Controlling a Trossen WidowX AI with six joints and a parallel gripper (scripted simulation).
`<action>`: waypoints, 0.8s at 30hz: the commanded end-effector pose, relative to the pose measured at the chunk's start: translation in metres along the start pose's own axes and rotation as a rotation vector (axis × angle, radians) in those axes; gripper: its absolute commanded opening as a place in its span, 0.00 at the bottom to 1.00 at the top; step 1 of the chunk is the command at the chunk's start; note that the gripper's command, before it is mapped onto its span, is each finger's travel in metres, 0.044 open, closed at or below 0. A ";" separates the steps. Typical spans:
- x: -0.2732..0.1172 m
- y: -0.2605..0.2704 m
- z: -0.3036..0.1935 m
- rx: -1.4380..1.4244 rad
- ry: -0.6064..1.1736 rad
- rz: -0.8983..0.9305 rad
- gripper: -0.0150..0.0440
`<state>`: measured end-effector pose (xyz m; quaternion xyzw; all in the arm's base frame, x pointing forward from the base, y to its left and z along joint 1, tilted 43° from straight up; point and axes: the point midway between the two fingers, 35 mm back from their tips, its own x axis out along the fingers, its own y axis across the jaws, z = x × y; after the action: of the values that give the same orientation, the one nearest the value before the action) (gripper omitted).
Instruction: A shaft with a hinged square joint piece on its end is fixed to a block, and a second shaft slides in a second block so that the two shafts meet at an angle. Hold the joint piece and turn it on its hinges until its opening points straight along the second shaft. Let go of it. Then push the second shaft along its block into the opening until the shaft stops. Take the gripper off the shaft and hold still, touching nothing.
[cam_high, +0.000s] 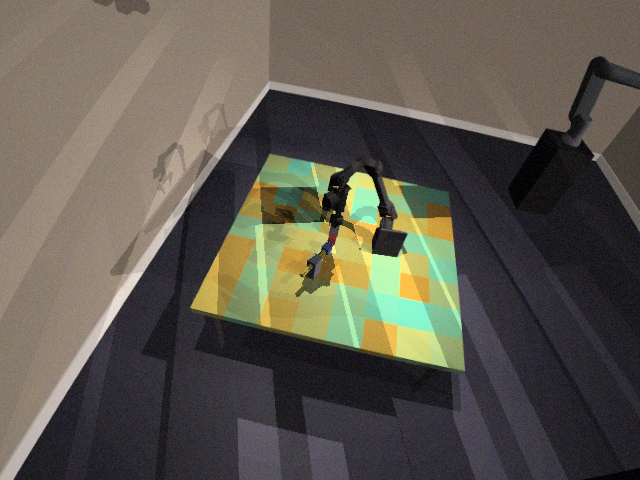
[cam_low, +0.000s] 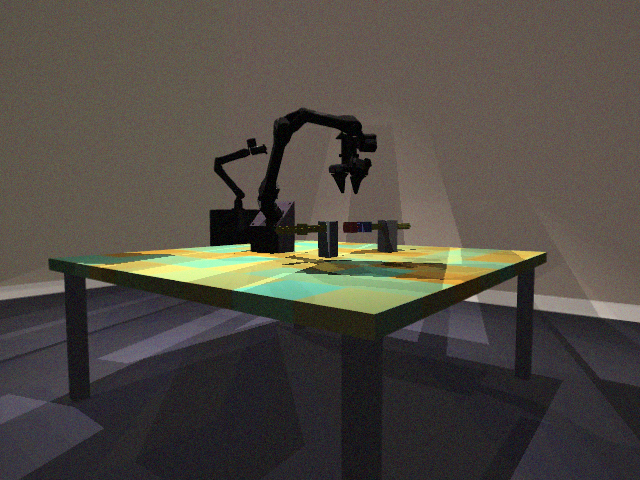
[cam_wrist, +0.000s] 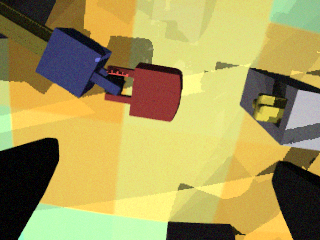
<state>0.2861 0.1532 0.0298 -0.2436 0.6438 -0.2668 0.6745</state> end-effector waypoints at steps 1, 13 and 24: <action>-0.001 -0.001 -0.001 0.042 0.008 -0.004 1.00; 0.006 -0.013 0.001 0.201 0.035 0.053 1.00; 0.020 -0.036 0.003 0.554 0.110 0.156 1.00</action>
<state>0.2886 0.1214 0.0378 -0.0338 0.6099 -0.3708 0.6996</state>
